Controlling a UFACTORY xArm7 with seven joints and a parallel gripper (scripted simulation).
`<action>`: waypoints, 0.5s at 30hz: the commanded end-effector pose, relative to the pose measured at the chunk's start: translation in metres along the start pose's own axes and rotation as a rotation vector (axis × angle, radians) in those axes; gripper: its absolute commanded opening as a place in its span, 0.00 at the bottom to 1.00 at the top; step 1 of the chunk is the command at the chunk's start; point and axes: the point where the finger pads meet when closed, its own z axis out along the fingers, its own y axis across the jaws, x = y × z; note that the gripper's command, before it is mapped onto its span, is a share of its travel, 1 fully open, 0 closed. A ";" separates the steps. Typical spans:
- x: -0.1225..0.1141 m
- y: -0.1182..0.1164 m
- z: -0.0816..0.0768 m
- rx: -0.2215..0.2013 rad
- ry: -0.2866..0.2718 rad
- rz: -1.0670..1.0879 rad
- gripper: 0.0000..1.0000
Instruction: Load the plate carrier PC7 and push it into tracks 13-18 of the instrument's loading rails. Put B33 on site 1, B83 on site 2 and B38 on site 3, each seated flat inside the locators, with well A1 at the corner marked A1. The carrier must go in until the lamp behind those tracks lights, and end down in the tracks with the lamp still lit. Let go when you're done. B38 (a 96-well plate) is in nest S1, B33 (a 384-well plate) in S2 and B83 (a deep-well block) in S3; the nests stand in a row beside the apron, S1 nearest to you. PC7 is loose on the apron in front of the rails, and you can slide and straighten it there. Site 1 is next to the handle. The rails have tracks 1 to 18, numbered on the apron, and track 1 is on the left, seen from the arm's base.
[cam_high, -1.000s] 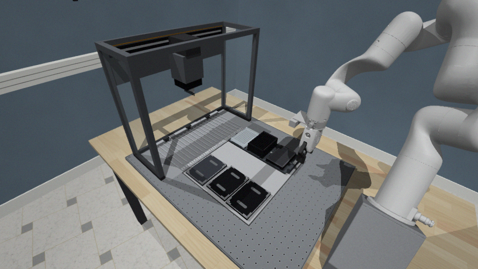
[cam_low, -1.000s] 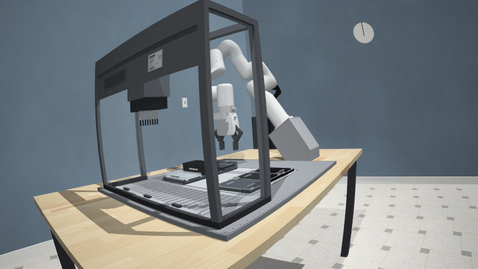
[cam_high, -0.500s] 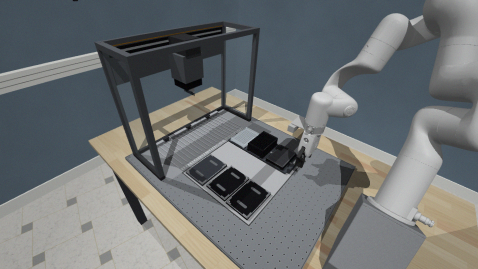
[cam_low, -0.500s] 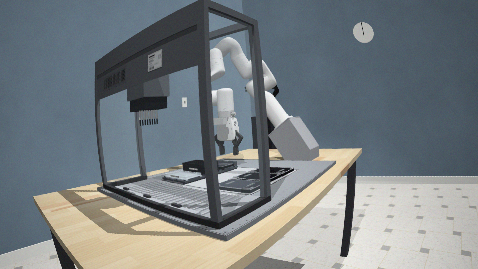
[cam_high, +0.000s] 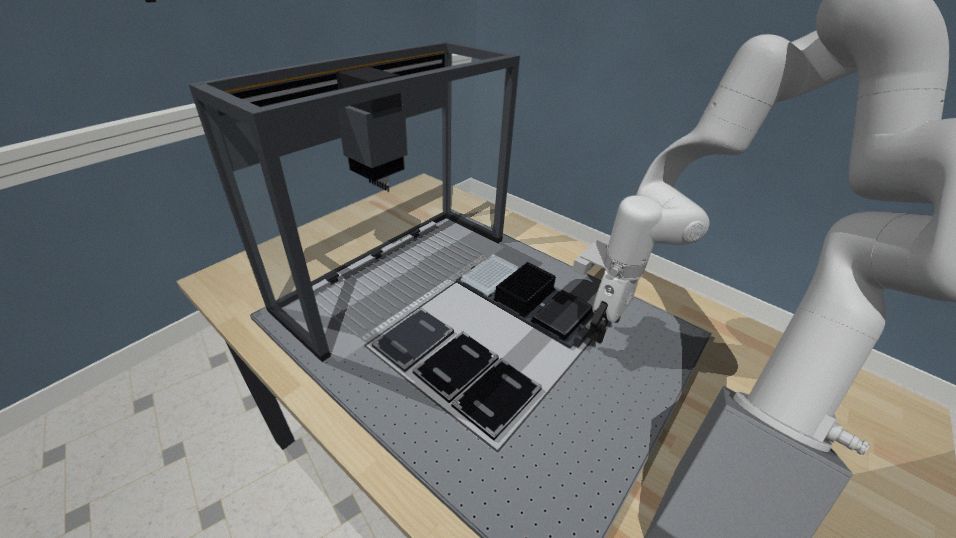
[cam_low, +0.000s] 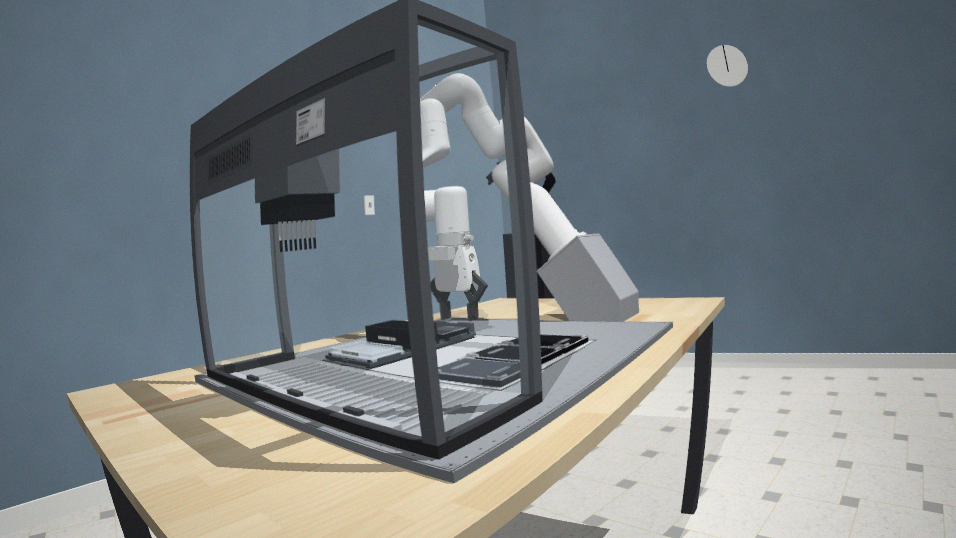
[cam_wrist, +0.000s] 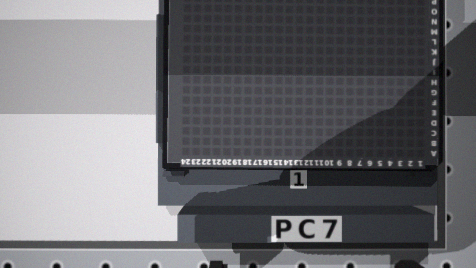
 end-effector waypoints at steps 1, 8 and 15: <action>0.001 0.000 0.002 0.000 0.004 0.000 0.82; 0.001 0.000 0.002 0.000 0.004 0.000 0.82; 0.001 0.000 0.006 0.000 0.004 0.000 0.82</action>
